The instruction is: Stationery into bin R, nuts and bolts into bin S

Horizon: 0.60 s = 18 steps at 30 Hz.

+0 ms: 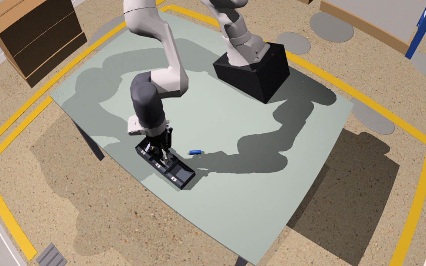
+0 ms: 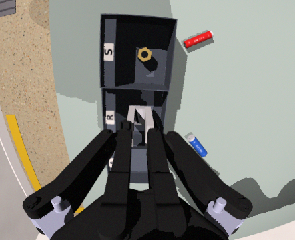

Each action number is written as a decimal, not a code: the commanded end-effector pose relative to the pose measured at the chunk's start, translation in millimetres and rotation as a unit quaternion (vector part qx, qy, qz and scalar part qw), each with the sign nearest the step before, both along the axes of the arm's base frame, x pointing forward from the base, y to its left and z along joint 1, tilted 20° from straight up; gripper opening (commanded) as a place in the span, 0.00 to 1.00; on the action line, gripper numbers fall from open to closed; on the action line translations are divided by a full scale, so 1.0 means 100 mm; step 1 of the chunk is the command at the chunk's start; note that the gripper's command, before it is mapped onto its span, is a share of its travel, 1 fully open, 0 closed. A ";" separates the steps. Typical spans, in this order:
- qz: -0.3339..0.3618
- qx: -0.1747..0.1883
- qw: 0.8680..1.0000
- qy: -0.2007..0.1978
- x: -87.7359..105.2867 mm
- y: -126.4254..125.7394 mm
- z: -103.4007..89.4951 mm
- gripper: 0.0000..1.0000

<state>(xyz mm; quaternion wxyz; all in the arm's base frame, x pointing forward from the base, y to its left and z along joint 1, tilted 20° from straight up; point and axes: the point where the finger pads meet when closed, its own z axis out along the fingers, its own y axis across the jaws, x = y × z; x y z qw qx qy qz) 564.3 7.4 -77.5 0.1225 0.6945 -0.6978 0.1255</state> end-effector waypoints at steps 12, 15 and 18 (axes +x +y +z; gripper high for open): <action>-0.002 0.000 1.000 -0.002 0.01 0.00 0.00 0.18; -0.002 0.000 1.000 -0.002 0.01 0.00 0.00 0.18; -0.002 0.000 1.000 -0.002 0.01 0.00 0.00 0.18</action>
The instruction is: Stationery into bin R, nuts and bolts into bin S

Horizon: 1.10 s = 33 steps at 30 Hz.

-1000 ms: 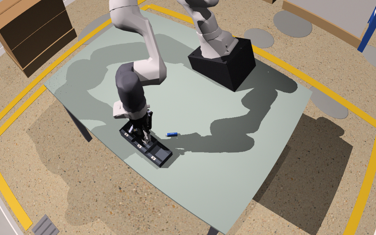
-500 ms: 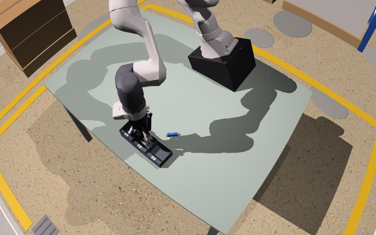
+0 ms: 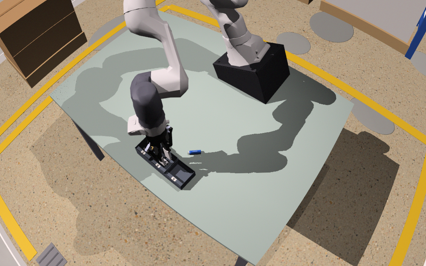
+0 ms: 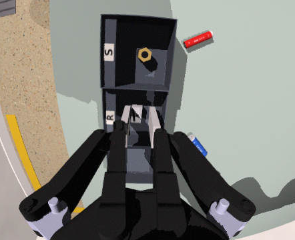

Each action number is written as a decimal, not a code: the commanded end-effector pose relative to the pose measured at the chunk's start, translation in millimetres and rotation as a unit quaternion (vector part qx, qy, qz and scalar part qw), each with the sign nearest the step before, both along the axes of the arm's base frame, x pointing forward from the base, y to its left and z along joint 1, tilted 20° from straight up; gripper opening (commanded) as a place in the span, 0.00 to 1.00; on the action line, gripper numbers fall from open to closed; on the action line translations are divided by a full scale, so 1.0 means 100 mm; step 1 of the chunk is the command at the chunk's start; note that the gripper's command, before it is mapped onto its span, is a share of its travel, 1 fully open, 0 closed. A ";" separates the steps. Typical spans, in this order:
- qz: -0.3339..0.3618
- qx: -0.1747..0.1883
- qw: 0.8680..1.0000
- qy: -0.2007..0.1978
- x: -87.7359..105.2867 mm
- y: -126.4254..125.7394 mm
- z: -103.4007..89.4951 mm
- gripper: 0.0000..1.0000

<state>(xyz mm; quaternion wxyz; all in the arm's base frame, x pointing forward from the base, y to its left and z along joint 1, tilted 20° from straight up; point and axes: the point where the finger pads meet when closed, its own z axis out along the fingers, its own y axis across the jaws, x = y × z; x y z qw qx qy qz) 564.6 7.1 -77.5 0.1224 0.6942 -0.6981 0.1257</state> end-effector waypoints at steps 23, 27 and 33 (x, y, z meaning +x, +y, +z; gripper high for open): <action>-0.002 0.000 1.000 -0.002 0.01 0.08 0.20 0.18; -0.002 0.000 1.000 -0.002 0.01 0.09 0.23 0.18; -0.002 0.000 1.000 -0.002 0.01 0.16 0.41 0.18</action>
